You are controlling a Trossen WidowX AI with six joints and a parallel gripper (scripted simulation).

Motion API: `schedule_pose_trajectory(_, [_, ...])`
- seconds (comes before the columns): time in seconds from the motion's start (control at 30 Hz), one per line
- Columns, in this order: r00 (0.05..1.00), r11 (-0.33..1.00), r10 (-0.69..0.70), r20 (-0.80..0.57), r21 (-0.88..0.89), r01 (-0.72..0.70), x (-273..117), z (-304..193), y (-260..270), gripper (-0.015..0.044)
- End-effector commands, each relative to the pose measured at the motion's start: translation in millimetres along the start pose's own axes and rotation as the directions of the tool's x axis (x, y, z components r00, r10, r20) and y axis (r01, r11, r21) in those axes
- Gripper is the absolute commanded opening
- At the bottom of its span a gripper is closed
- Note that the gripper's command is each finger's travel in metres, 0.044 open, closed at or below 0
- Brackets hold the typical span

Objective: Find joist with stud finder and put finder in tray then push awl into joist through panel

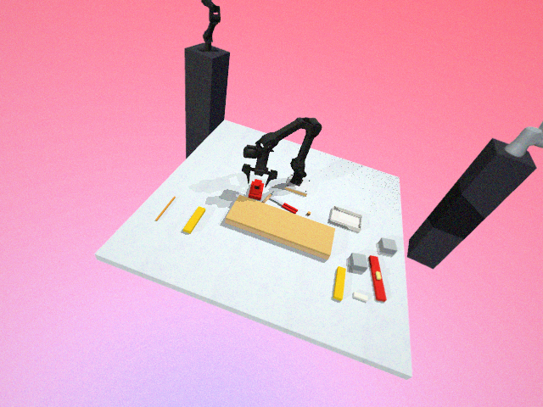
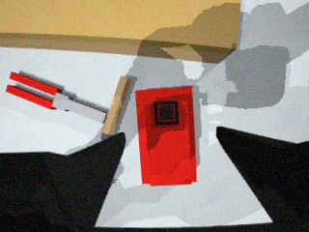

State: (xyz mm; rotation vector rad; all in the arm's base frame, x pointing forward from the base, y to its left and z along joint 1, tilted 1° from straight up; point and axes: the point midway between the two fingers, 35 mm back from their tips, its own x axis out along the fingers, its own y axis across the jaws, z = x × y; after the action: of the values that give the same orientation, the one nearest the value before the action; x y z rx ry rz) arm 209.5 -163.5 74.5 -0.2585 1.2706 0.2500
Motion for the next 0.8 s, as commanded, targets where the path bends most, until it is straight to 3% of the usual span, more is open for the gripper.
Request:
schedule_pose_trajectory(0.0, [1.0, 1.0, 0.005, 0.004, 0.004, -0.005, 7.3, -1.6, 1.1, 0.044])
schedule_pose_trajectory(0.5, [1.0, 1.0, 0.006, 0.004, 0.004, -0.006, 27.9, -8.1, 2.6, 0.044])
schedule_pose_trajectory(0.63, [1.0, 1.0, 0.006, 0.004, 0.004, -0.006, 27.9, -8.1, 2.6, 0.0335])
schedule_pose_trajectory(0.77, [1.0, 1.0, 0.006, 0.004, 0.004, -0.006, 27.9, -8.1, 2.6, 0.0308])
